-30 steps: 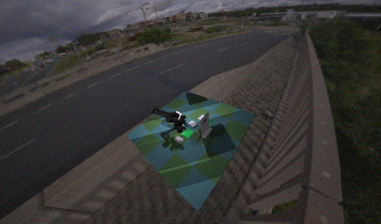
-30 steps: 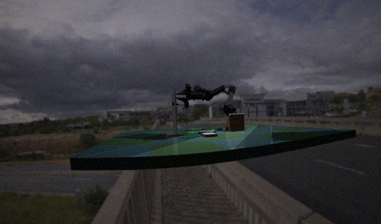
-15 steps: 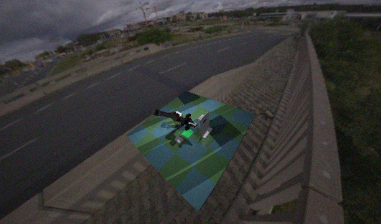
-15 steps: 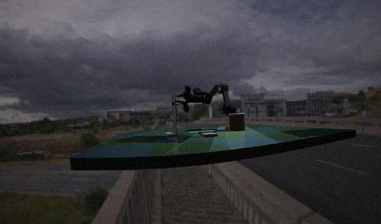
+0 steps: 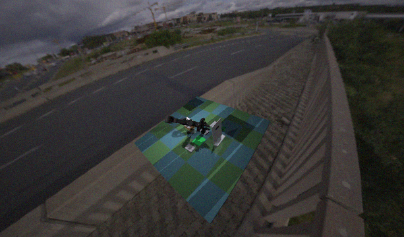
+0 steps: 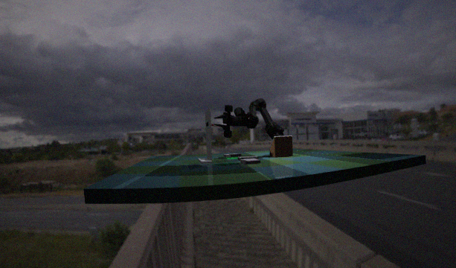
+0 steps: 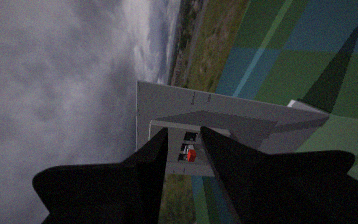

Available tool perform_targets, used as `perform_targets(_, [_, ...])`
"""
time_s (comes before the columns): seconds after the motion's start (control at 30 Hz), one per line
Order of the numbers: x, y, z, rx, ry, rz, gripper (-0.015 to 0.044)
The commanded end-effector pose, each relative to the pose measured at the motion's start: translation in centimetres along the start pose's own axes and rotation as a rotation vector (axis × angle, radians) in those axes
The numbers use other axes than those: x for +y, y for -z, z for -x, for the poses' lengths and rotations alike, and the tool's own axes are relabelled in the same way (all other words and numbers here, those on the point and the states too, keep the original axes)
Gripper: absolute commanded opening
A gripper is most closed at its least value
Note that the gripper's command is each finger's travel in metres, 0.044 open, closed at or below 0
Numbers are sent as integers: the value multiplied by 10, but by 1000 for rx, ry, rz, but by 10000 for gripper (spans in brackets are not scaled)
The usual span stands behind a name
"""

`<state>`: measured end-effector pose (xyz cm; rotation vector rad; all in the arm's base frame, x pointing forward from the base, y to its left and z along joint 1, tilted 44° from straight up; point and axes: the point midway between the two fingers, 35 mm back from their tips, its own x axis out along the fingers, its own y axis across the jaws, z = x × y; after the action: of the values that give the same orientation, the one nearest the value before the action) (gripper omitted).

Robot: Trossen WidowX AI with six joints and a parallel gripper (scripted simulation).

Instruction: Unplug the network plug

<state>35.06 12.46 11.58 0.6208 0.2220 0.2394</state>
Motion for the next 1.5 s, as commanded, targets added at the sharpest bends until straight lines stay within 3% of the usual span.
perform_targets(0.0, [-6, 20, 6, 30, 7, -50, 156])
perform_targets(0.33, [-13, 61, 22, 95, 5, -168, 156])
perform_targets(1.47, [-14, 54, -24, 94, 3, -169, 156])
